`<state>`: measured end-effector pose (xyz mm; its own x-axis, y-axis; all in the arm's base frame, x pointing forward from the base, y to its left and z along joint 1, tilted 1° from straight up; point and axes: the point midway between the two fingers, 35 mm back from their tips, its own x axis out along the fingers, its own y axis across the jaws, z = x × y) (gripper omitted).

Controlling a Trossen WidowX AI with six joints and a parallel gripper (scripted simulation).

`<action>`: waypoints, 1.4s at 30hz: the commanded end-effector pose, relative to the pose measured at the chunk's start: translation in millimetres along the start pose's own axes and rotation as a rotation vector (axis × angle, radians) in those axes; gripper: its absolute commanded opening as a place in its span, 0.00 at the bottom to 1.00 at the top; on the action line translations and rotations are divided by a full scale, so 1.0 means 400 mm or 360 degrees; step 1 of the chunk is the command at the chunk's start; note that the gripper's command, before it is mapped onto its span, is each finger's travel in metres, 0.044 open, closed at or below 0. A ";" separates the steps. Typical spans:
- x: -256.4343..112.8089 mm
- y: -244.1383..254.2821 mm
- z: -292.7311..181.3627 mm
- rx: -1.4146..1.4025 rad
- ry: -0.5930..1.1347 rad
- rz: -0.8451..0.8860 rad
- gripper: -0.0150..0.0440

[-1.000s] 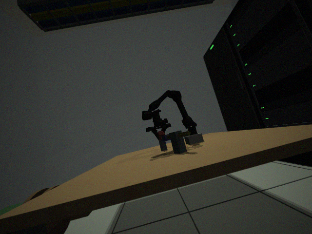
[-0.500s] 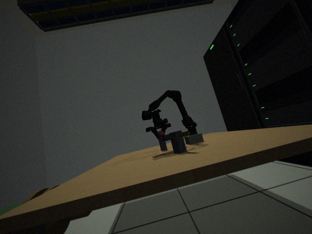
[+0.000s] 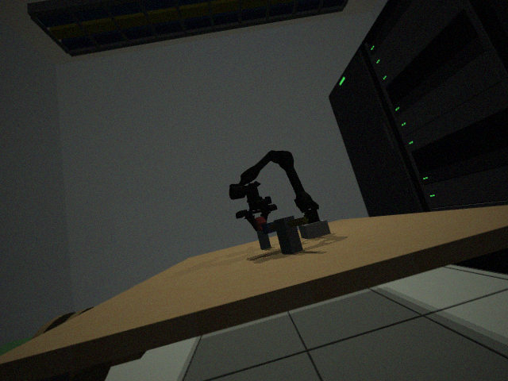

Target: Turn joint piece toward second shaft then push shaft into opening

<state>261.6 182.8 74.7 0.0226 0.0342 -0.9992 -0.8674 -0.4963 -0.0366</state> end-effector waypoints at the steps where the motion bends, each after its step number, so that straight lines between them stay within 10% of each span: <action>1: 0.001 0.000 0.000 0.0003 -0.0006 0.0000 0.25; 42: 0.022 0.009 -0.019 0.0150 -0.0409 -0.0021 0.25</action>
<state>262.6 174.9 65.7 -0.0809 0.2611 -0.9619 -0.9097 -0.4138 -0.0358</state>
